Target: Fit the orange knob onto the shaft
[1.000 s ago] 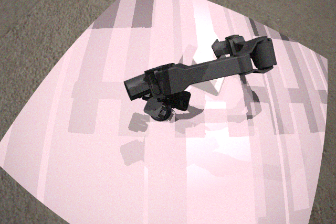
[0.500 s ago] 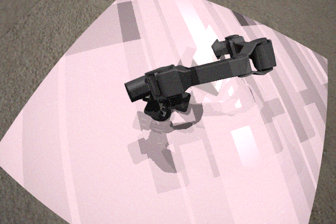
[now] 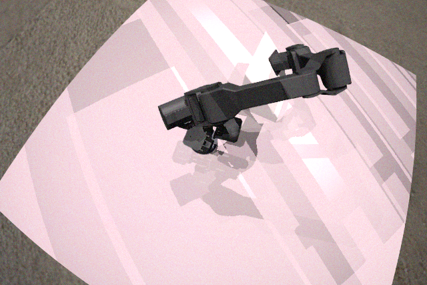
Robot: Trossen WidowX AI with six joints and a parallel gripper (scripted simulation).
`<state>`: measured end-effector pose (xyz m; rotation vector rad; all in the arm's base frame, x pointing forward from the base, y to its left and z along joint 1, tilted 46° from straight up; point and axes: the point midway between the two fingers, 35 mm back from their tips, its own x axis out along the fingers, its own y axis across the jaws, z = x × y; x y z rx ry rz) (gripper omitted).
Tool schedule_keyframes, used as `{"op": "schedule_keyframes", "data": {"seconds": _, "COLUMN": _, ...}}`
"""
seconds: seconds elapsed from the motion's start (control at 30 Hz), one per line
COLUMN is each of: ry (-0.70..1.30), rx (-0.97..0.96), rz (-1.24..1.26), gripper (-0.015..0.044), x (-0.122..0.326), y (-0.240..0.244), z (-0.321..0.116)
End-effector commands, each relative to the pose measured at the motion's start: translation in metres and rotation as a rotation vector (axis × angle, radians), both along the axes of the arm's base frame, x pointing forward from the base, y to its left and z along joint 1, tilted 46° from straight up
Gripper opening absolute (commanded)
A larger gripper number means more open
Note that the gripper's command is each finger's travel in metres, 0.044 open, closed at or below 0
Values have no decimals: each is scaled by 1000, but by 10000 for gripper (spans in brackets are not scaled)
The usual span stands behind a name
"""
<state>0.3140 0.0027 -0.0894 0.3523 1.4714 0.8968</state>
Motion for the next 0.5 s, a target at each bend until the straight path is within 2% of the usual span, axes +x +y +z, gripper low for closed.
{"op": "schedule_keyframes", "data": {"seconds": 0.0, "ry": -1, "rx": -1, "rz": 1, "gripper": 394, "x": 0, "y": 0, "z": 0}}
{"op": "schedule_keyframes", "data": {"seconds": 0.07, "ry": -1, "rx": -1, "rz": 1, "gripper": 440, "x": 0, "y": 0, "z": 0}}
{"op": "schedule_keyframes", "data": {"seconds": 0.37, "ry": -1, "rx": -1, "rz": 1, "gripper": 440, "x": 1, "y": -2, "z": 2}}
{"op": "schedule_keyframes", "data": {"seconds": 0.47, "ry": -1, "rx": -5, "rz": 0, "gripper": 440, "x": 9, "y": -29, "z": 26}}
